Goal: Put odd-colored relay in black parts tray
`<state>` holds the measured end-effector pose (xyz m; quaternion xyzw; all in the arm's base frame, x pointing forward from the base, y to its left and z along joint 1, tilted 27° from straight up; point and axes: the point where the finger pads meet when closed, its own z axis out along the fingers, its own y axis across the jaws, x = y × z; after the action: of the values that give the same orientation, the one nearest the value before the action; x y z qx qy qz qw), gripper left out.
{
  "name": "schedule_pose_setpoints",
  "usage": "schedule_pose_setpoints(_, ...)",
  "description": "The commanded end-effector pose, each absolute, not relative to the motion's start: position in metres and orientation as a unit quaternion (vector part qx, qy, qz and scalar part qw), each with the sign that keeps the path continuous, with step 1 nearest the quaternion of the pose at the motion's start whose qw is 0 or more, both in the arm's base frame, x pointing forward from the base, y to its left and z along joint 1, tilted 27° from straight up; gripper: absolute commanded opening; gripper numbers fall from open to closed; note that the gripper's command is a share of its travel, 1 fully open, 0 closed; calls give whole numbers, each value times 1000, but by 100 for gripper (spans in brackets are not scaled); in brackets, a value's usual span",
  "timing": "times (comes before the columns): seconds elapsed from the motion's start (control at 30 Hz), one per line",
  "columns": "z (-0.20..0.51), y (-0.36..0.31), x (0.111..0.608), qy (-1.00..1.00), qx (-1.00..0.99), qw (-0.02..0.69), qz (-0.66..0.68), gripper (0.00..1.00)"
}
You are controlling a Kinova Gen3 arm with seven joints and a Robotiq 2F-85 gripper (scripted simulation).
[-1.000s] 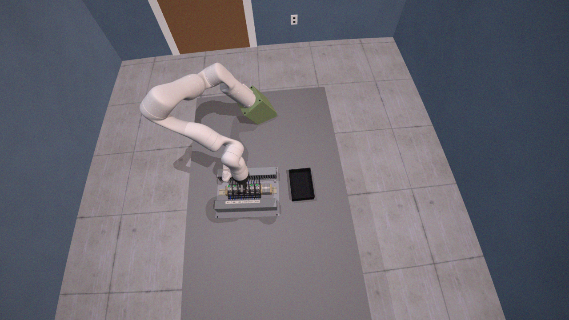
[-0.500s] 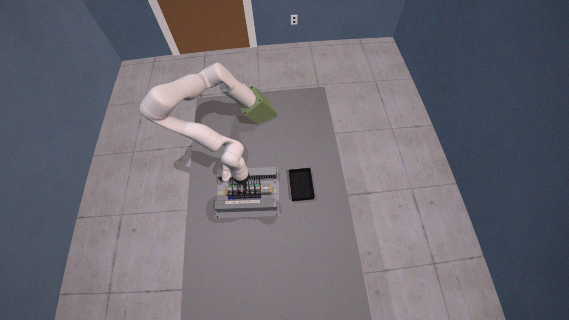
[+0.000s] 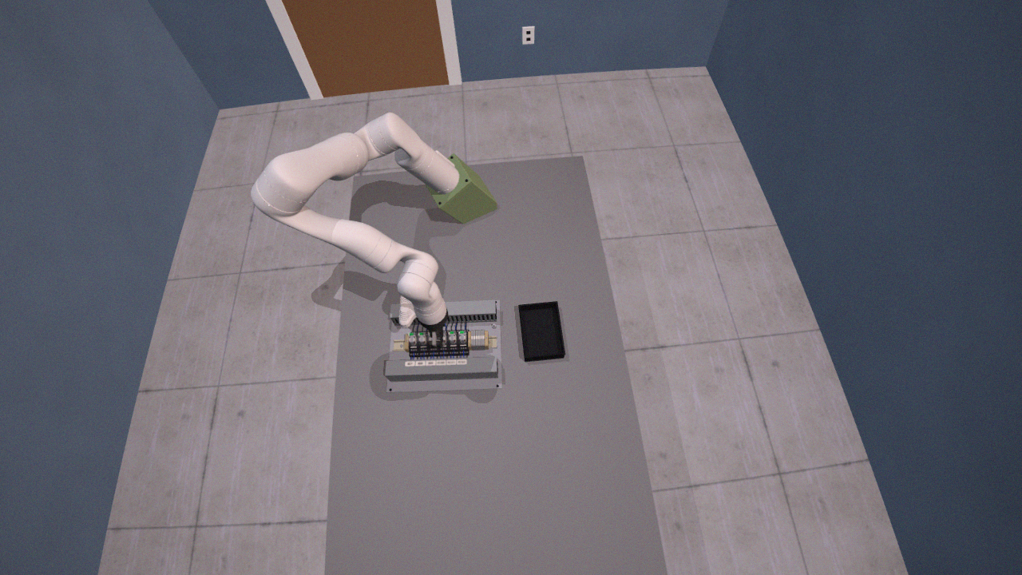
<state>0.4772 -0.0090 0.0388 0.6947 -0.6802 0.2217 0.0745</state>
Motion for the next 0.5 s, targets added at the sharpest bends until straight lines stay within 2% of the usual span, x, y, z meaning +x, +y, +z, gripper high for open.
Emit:
schedule_pose_setpoints(0.0,36,-9,476,-681,694,74,221,61)
schedule_pose_setpoints(0.47,26,-13,478,-681,694,74,221,61)
